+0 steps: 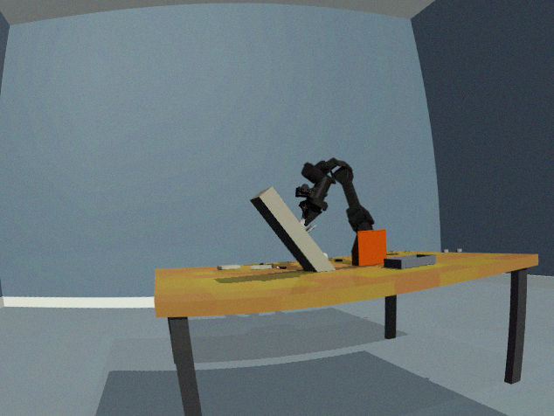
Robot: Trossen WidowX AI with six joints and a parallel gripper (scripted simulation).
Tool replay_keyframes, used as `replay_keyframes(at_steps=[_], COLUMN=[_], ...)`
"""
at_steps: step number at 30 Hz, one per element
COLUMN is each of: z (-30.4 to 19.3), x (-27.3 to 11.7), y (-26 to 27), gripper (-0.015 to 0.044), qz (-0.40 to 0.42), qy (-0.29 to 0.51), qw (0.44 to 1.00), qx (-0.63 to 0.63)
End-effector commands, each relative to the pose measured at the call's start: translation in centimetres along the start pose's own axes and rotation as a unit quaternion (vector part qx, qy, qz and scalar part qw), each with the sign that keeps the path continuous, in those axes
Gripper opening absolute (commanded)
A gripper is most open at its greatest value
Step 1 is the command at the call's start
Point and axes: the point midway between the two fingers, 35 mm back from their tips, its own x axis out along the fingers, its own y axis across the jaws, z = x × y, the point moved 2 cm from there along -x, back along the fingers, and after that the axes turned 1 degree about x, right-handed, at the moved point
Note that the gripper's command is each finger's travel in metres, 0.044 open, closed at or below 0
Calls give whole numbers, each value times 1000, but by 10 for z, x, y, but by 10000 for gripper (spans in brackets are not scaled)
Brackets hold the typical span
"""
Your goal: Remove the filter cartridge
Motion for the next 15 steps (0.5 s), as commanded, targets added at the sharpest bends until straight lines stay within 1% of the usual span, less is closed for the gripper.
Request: replay_keyframes(at_steps=[1, 4, 11, 15], z=[0, 0, 8, 21], x=[0, 0, -4, -10], y=[0, 0, 0, 0], gripper=[199, 179, 0, 0], qz=[0, 0, 0, 0], qy=[0, 0, 0, 0], qw=[1000, 1000, 1000, 1000], qx=[2, 2, 1, 0])
